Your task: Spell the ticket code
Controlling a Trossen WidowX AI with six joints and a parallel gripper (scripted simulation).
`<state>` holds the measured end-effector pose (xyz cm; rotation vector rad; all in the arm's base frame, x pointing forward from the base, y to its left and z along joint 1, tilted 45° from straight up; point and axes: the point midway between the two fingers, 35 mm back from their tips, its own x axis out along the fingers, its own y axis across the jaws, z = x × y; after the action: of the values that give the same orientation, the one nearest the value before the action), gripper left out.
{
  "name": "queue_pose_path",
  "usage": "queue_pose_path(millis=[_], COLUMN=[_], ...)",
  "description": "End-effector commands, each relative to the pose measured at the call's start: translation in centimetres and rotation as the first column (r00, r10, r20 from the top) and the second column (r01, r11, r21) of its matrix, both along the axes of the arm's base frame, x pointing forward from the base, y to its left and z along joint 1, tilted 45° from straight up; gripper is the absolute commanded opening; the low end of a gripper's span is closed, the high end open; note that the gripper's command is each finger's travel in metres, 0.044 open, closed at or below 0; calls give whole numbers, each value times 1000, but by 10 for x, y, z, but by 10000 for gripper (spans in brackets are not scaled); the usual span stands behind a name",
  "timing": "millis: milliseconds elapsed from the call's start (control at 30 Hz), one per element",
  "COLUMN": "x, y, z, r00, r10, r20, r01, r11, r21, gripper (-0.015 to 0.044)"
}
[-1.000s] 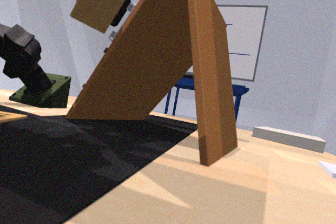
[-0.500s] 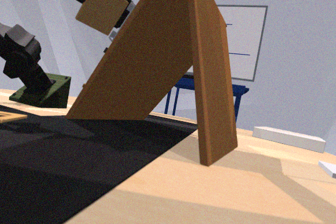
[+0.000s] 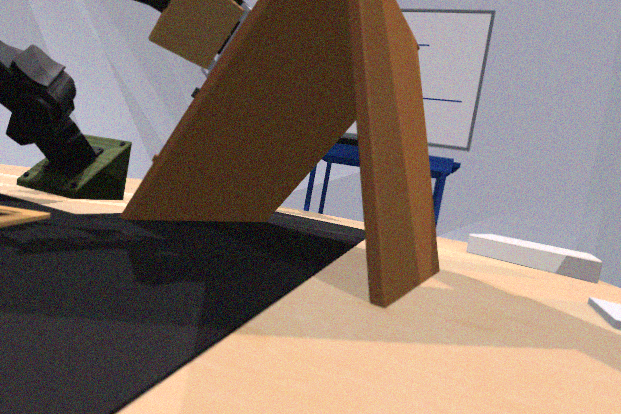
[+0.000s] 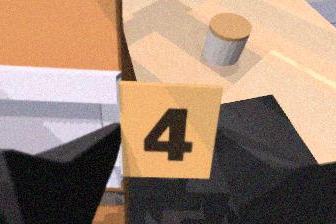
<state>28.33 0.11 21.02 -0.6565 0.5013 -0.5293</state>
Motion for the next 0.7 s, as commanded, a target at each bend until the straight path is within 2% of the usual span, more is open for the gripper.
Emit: queue_pose_path(millis=[0,667], x=[1,4], y=[1,8], z=[-2,-9], r00=[1000,1000], r10=[-3,-3], r20=[0,0], r01=[3,3], r11=[1000,1000], r21=[0,0], gripper=[0,0])
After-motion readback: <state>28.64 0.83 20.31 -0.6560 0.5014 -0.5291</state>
